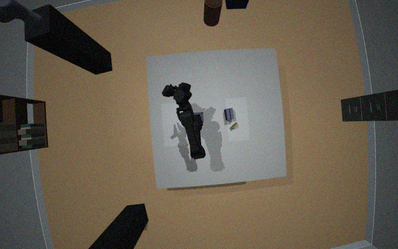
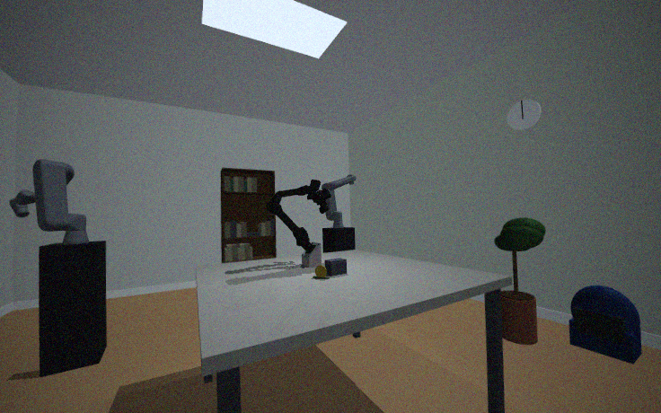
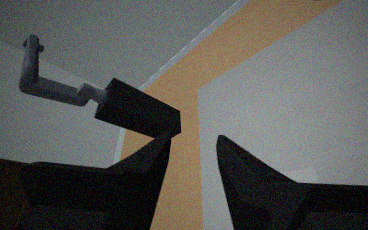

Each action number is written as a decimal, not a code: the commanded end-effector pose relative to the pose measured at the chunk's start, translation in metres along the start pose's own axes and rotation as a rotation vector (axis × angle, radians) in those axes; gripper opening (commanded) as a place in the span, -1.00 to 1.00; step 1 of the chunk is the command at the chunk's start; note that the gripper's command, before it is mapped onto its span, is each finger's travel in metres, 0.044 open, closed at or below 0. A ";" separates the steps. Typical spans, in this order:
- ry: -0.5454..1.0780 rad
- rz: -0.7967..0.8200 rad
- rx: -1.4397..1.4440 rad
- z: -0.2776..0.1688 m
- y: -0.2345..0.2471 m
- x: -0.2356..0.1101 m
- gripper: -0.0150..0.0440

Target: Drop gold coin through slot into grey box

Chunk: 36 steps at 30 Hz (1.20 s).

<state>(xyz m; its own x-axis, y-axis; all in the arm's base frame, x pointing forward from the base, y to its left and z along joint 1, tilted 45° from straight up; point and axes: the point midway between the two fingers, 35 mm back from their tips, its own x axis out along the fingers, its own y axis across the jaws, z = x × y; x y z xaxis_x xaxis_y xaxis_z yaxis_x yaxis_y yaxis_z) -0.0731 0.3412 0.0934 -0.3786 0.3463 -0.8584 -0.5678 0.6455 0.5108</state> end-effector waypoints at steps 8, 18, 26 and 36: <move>-0.230 -0.320 0.039 0.117 -0.120 -0.061 0.05; -0.270 -0.632 0.221 0.153 -0.254 -0.143 0.05; -0.138 -0.870 0.268 0.136 -0.345 -0.206 0.05; 0.290 -1.083 0.339 0.045 -0.462 -0.302 0.05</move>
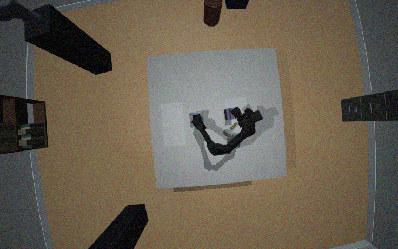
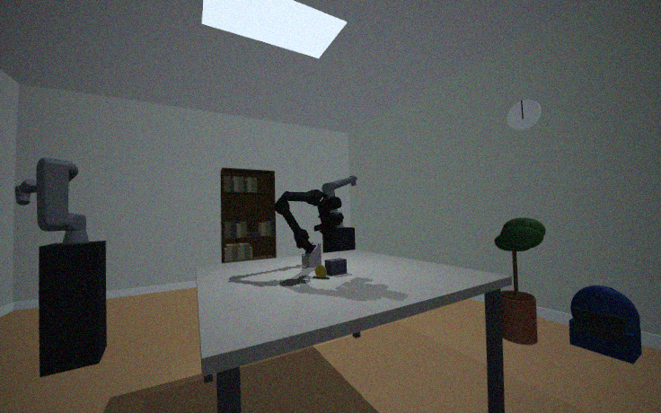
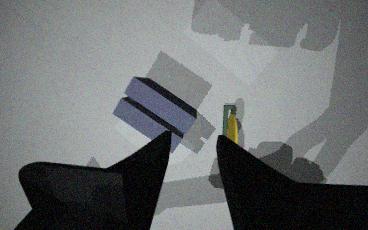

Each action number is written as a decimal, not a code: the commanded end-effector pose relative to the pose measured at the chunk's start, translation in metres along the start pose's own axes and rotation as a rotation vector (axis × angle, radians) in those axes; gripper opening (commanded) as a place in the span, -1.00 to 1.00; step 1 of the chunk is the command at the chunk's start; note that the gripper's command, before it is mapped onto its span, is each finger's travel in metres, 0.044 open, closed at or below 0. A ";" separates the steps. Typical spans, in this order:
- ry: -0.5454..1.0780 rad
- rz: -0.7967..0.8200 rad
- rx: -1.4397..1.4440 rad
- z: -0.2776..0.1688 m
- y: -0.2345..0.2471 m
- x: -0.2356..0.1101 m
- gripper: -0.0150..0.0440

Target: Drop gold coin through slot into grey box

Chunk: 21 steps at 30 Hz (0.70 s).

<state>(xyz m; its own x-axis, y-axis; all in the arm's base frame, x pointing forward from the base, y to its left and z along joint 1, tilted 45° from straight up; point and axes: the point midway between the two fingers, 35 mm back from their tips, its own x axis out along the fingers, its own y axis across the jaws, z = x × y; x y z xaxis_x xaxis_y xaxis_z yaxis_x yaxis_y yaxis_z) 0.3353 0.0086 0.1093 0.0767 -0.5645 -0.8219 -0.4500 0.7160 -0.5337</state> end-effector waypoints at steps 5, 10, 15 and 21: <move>0.212 -0.075 -0.094 -0.037 -0.064 0.033 0.05; 0.212 -0.075 -0.094 -0.035 -0.065 0.036 0.05; 0.212 -0.077 -0.094 -0.042 -0.068 0.068 0.05; 0.213 -0.078 -0.094 -0.046 -0.068 0.081 0.05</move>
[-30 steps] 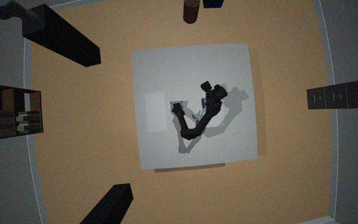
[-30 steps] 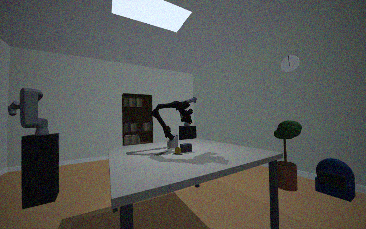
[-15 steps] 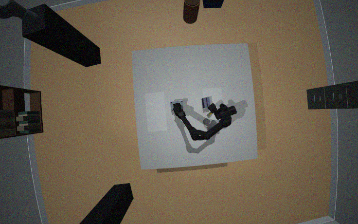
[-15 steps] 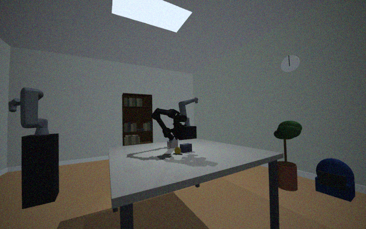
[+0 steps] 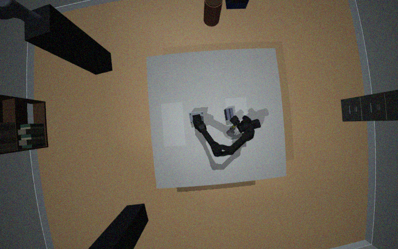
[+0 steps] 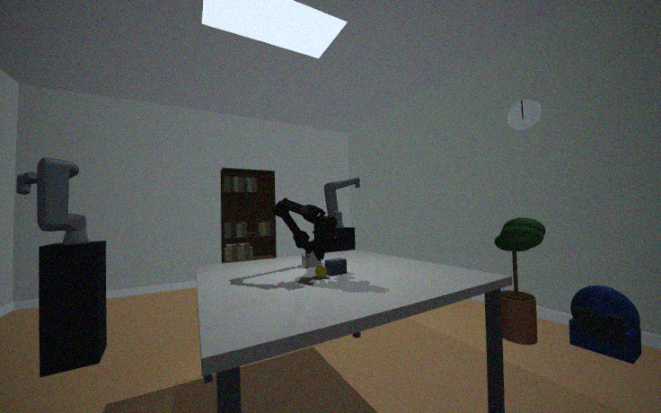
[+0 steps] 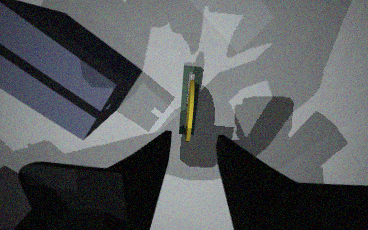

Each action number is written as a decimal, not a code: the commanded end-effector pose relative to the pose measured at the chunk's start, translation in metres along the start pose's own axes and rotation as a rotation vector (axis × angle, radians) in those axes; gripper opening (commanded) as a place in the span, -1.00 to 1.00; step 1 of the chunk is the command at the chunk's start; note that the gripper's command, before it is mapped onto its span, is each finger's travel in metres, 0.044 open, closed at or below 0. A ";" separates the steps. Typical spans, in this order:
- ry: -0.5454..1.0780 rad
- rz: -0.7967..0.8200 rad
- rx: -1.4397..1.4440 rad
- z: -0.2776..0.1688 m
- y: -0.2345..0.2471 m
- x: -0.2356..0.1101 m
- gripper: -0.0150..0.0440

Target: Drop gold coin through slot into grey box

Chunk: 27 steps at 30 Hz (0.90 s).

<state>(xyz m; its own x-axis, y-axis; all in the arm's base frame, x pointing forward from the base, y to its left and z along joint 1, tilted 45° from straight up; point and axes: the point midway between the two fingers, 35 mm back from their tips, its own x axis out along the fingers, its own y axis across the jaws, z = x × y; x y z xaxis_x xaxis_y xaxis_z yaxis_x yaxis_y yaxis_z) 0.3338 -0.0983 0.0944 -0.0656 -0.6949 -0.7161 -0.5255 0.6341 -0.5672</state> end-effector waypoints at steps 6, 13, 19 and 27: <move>0.005 0.000 -0.007 -0.001 0.001 0.016 0.05; 0.005 0.000 -0.007 -0.001 0.001 0.027 0.05; 0.005 0.000 -0.007 0.000 0.001 0.037 0.05; 0.005 0.000 -0.006 0.000 0.001 0.050 0.05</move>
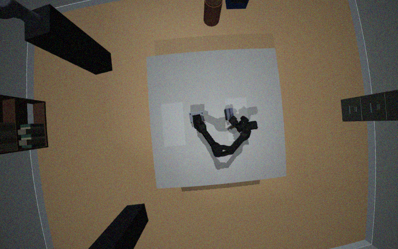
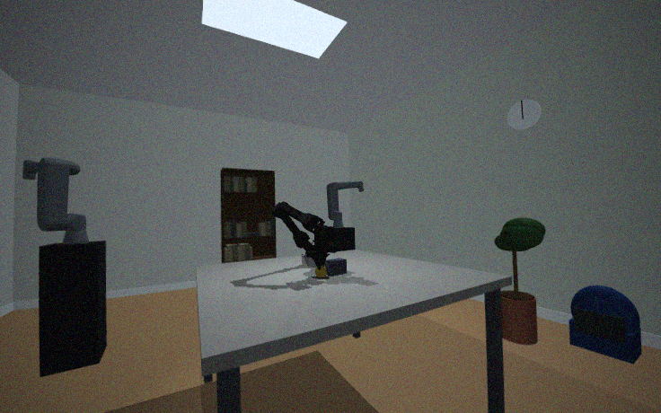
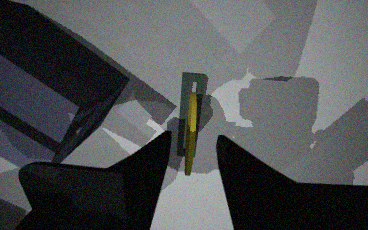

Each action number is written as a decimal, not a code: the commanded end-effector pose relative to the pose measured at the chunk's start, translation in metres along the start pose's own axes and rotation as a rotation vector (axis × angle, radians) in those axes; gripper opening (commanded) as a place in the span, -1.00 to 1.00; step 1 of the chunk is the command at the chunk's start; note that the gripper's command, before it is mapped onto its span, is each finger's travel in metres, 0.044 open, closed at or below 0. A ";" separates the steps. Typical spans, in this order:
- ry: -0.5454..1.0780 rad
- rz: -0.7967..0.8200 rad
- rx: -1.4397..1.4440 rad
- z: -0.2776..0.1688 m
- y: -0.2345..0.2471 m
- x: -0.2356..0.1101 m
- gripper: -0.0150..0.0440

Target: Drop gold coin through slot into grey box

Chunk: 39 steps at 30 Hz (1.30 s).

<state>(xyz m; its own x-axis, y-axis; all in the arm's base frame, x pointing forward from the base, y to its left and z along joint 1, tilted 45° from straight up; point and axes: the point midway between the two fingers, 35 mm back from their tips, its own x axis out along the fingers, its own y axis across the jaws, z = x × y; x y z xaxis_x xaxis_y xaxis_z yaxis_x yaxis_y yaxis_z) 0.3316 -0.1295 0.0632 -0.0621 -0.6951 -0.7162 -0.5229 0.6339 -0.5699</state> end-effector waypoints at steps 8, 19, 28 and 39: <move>0.009 0.001 -0.010 -0.001 0.002 0.019 0.05; 0.011 -0.002 -0.010 -0.003 0.002 0.036 0.05; 0.011 -0.002 -0.010 -0.003 0.002 0.036 -0.46; 0.010 -0.001 -0.010 -0.002 0.002 0.030 -0.49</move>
<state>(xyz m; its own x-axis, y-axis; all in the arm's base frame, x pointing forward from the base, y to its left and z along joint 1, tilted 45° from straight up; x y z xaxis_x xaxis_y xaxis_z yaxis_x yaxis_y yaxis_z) 0.3251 -0.1528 0.0387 -0.0725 -0.6973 -0.7131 -0.5330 0.6314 -0.5633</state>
